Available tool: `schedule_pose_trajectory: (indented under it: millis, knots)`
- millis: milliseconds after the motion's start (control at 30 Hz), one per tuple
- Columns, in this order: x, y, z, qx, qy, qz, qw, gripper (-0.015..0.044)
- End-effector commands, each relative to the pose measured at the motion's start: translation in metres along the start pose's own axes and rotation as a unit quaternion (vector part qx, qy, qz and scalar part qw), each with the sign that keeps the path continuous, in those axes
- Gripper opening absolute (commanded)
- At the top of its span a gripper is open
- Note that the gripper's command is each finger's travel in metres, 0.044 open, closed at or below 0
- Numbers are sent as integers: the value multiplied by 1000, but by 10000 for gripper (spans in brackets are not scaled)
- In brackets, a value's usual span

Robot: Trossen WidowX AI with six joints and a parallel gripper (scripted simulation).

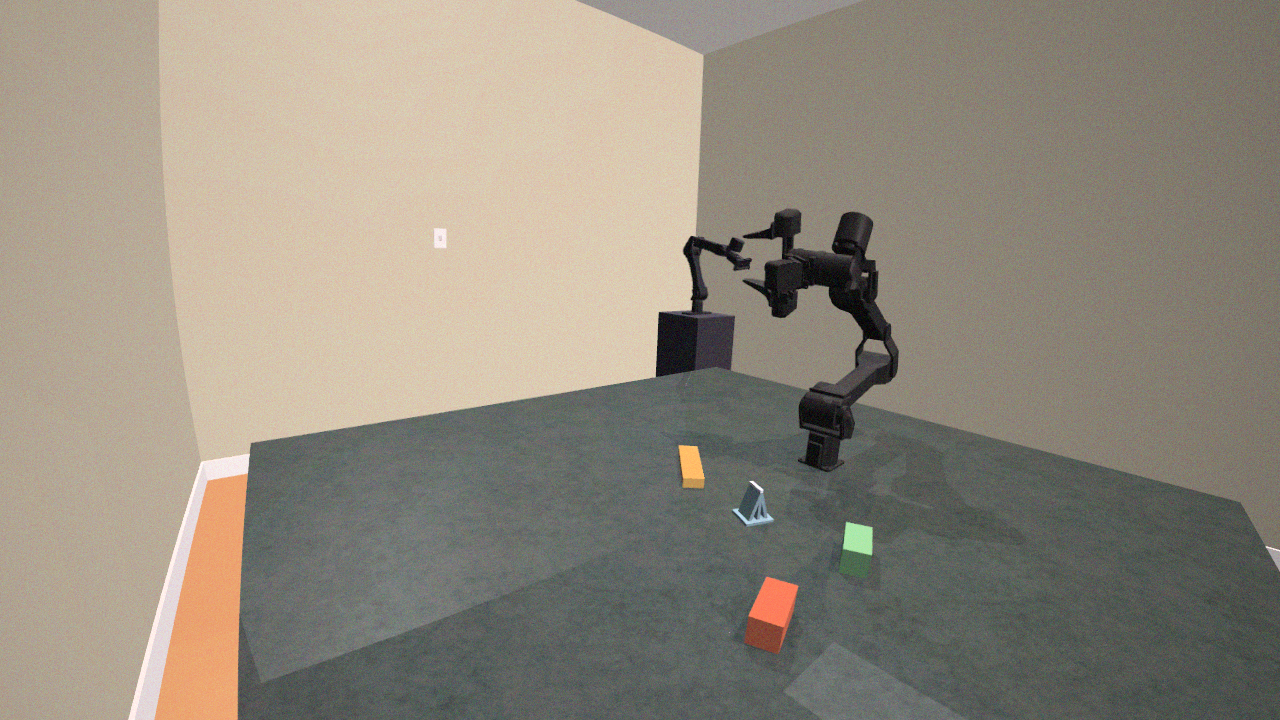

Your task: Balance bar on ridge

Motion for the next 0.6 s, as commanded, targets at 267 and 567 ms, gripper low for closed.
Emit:
schedule_pose_trajectory:
  millis: [267, 567]
  knots:
    - [-29, -7, 4, 13, -39, -39, 998, 315]
    - [-66, -7, 10, 7, -91, -85, 992, 315]
Point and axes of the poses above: the point midway between the two fingers, 35 mm back from their tips, its own z axis out along the fingers, its own y axis across the jaws, x = y × z, the point moved 5 cm from there along -z, back along the fingers, and after that the axes turned 13 degrees about z, right-handed, at the moved point
